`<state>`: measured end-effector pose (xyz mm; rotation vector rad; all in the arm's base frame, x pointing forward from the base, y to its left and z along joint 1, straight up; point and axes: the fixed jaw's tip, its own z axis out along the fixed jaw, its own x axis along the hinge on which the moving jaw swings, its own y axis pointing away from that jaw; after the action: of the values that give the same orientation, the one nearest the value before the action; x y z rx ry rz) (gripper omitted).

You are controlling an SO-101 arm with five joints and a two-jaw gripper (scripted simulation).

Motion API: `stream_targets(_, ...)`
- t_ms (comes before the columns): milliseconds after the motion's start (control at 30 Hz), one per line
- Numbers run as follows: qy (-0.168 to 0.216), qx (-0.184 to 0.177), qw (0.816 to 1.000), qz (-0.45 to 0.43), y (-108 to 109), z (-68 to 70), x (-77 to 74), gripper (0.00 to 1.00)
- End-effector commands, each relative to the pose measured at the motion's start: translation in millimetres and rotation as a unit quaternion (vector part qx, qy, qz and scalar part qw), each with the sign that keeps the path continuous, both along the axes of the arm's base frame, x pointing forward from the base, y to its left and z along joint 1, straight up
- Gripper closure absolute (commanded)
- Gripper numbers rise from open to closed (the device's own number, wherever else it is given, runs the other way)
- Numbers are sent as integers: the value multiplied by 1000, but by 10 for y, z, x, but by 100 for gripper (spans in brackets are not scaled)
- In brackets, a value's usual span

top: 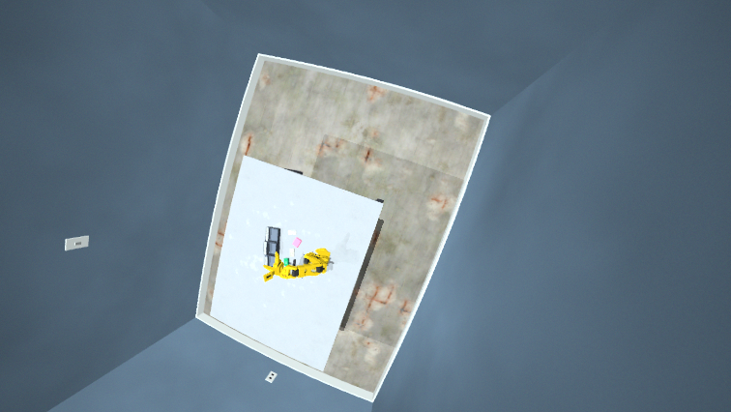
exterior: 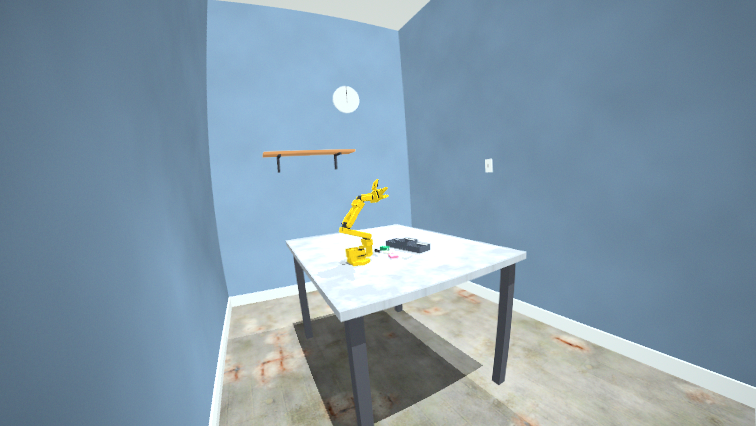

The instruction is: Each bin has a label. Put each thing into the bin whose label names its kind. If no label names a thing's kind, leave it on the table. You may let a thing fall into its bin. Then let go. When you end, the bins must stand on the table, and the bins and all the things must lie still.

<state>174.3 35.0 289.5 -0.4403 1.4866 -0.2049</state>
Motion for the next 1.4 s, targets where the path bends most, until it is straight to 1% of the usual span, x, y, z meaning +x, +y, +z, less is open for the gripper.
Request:
stream_targets(0, 0, 1, 1000, 0, -2, 3, -2, 0)
stream_targets(533, 0, 1, 1000, 0, -2, 3, -2, 0)
stream_targets(767, 52, -41, 998, 3, 11, -212, 93, 0)
stream_targets(1033, 109, -87, 990, 7, 25, -450, 197, 0)
stream_targets(1133, 111, -85, 990, 7, 23, -463, 188, 0)
stream_targets(1367, 153, -123, 980, 16, 27, -646, 227, 0)
